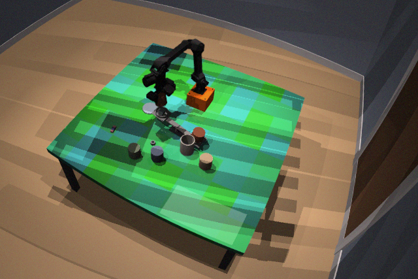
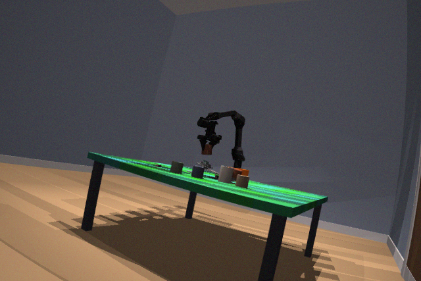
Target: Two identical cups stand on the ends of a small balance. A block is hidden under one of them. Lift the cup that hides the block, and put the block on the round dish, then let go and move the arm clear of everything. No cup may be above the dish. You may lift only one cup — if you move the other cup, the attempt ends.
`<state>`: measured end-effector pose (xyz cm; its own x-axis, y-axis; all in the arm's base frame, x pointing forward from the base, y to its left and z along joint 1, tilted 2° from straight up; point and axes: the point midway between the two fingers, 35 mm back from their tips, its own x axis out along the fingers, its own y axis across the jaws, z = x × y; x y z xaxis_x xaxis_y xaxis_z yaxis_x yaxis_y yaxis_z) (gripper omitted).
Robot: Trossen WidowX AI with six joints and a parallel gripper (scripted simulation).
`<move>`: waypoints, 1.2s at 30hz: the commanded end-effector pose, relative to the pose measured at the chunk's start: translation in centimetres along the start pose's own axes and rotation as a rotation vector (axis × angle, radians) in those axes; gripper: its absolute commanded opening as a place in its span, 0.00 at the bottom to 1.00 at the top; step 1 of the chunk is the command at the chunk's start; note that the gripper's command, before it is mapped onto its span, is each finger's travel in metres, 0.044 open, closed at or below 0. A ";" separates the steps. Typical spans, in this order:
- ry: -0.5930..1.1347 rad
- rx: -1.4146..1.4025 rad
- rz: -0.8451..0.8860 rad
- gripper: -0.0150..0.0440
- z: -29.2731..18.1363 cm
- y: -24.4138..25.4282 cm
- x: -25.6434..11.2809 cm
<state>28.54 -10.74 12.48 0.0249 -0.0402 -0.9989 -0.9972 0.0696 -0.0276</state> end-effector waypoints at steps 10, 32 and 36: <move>0.006 0.006 -0.003 0.25 -7.1 2.8 3.1; 0.023 0.006 0.004 0.25 -17.0 13.1 8.6; 0.023 0.005 0.004 0.25 -17.2 13.5 8.9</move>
<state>14.26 -27.17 4.10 0.0117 -0.0613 -0.9981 -0.9960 0.0881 -0.0171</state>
